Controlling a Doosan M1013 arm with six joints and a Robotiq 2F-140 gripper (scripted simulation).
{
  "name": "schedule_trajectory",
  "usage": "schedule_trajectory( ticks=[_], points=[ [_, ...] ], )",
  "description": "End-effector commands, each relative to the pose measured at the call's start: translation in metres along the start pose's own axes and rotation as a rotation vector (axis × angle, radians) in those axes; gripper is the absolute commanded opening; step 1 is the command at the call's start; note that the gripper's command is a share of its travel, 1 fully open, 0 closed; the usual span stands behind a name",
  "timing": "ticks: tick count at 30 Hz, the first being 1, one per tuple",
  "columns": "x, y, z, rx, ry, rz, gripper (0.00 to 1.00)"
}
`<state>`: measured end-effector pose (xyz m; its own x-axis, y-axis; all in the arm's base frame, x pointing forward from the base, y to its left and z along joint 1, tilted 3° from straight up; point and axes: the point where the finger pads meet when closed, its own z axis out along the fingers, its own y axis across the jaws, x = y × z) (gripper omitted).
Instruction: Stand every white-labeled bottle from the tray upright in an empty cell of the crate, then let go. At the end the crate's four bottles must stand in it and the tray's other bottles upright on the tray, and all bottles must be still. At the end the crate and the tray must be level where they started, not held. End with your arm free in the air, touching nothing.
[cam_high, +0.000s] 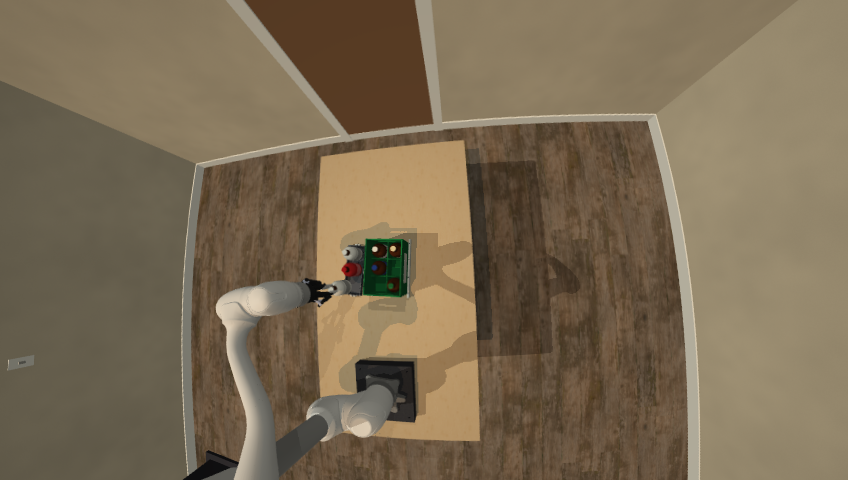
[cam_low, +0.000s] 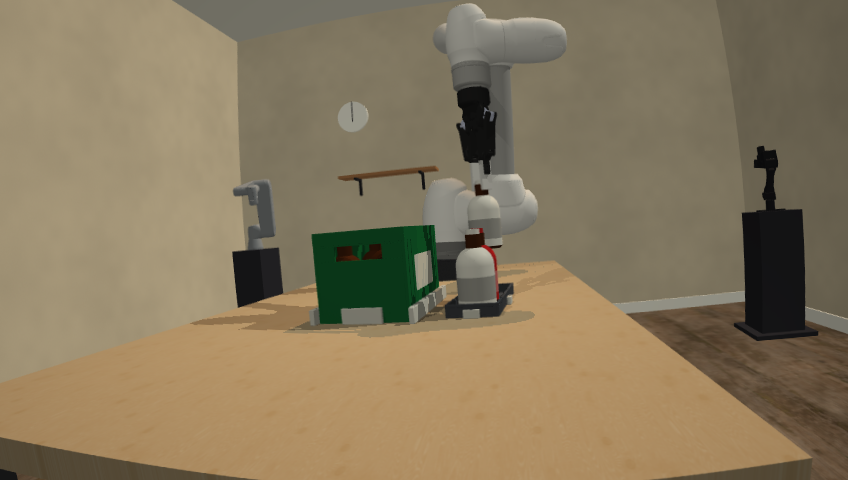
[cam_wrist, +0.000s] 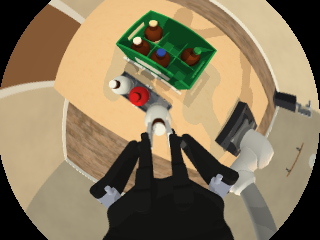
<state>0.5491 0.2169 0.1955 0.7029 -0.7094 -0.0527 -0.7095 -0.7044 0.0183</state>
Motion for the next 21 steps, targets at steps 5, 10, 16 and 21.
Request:
schedule_trajectory(
  ticks=[5, 10, 16, 21],
  points=[
    [0.000, 0.000, -0.006, 0.000, 0.000, 0.000, 0.00],
    [0.000, 0.000, -0.010, 0.000, 0.000, 0.000, 0.00],
    [0.000, 0.000, -0.012, 0.000, 0.000, 0.000, 0.00],
    [0.000, 0.000, -0.013, 0.000, 0.000, 0.000, 0.00]
  ],
)
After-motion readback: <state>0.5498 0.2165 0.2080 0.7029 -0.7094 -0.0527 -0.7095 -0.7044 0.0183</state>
